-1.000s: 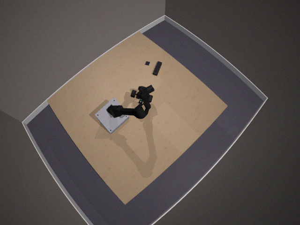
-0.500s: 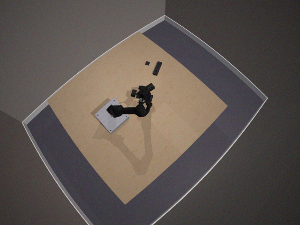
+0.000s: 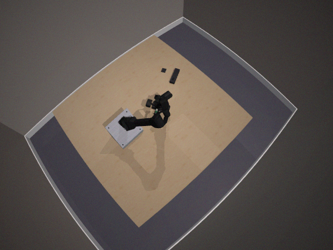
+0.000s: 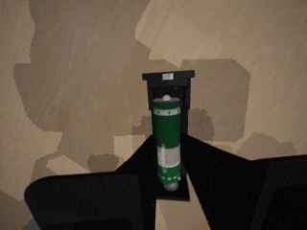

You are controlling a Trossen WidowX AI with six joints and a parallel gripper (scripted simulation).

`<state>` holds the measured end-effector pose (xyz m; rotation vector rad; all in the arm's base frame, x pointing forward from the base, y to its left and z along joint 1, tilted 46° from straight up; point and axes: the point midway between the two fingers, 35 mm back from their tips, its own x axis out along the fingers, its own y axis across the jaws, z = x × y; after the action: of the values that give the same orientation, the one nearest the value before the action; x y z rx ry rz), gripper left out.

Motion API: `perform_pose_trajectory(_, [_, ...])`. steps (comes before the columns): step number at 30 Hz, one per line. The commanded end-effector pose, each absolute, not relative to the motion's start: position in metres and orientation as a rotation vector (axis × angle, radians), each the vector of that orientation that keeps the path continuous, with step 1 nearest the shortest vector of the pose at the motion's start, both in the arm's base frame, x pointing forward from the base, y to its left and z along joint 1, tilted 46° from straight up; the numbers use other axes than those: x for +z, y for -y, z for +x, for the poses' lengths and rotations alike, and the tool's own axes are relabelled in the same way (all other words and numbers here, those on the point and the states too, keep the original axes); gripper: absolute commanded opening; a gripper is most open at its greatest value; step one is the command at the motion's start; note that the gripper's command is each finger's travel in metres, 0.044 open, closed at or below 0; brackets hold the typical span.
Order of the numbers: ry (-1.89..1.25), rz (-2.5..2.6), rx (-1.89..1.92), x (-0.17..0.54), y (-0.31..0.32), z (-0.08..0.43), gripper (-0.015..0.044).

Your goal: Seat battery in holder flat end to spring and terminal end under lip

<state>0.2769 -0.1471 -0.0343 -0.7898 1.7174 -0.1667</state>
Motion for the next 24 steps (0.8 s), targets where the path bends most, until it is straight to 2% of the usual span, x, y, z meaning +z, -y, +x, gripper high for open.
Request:
perform_pose_trajectory(1, [-1.752,-0.792,-0.186,-0.034,0.150,0.275,0.0059])
perform_pose_trajectory(24, [-1.762,-0.780,-0.182,-0.038,0.147,0.289,0.0059])
